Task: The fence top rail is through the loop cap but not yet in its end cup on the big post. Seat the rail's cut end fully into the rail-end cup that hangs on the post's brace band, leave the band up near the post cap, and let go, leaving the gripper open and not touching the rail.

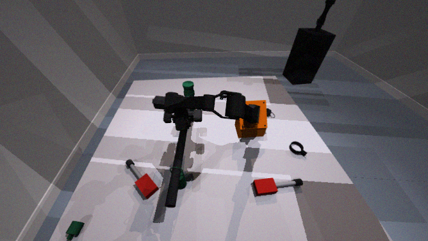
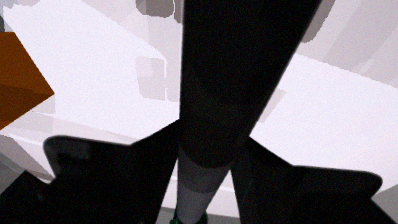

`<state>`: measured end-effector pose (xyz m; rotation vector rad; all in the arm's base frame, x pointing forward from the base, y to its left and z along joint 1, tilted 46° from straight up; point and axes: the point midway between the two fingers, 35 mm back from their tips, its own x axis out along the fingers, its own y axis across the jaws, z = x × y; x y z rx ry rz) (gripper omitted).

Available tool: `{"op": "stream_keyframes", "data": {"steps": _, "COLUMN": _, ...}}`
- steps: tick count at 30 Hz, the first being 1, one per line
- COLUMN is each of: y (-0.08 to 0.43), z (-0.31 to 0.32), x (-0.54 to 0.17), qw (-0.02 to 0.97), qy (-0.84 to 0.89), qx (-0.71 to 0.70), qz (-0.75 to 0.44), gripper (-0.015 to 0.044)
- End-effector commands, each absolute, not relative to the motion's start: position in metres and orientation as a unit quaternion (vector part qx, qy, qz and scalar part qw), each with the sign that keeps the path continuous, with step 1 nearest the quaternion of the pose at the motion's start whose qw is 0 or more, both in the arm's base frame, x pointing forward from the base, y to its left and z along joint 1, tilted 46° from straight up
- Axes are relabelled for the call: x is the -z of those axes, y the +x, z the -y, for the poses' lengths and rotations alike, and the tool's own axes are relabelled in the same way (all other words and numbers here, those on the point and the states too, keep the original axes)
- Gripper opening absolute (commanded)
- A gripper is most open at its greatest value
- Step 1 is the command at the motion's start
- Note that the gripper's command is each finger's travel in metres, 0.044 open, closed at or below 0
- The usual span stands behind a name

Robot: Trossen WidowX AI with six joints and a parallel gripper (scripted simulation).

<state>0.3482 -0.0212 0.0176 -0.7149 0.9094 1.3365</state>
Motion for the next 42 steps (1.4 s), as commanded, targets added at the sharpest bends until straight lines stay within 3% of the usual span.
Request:
{"op": "stream_keyframes", "data": {"steps": 1, "y": 0.35, "z": 0.028, "x": -0.019, "qw": 0.635, "qy": -0.319, "qx": -0.58, "qz": -0.399, "gripper": 0.0}}
{"op": "stream_keyframes", "data": {"steps": 42, "y": 0.348, "z": 0.025, "x": -0.016, "qw": 0.632, "qy": -0.312, "qx": -0.59, "qz": -0.396, "gripper": 0.0}}
